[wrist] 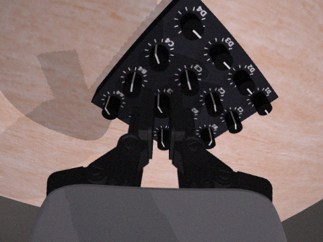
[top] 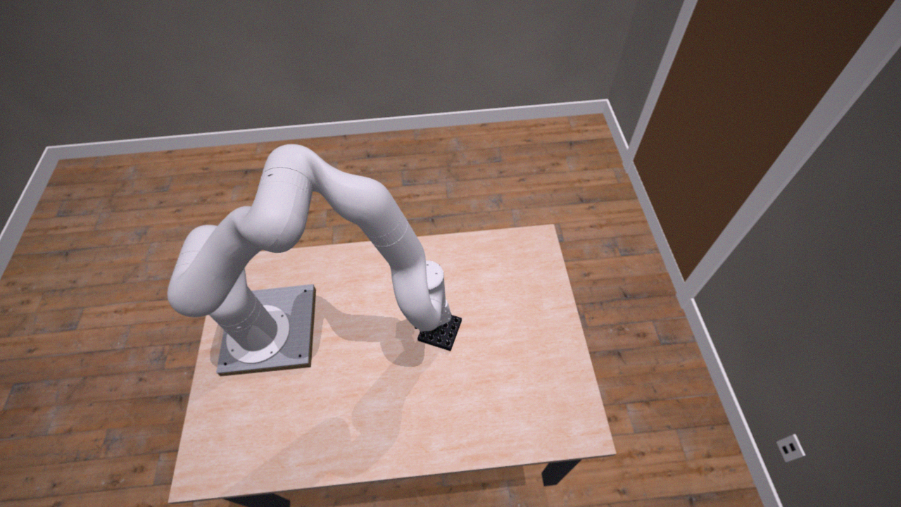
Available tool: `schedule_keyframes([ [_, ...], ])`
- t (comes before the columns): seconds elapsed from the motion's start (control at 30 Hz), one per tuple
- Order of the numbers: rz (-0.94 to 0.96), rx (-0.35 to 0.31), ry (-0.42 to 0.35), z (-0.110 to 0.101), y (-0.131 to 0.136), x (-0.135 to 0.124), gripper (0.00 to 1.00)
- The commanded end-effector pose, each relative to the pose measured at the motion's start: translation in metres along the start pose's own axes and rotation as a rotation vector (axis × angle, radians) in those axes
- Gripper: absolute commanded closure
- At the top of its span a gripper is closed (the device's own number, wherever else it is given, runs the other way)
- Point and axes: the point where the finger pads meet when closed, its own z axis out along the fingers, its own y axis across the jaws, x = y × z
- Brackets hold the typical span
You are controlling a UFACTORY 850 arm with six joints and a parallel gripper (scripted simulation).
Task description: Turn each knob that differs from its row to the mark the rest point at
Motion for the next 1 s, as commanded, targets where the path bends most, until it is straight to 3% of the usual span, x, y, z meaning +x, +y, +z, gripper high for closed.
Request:
schedule_keyframes([
  [0.0,0.140,0.006,-0.019,-0.0008,0.0009,-0.0003,0.92],
  [0.6,0.487,0.003,-0.020,-0.0008,0.0009,-0.0003,0.92],
  [0.97,0.600,0.002,-0.020,-0.0008,0.0009,-0.0003,0.92],
])
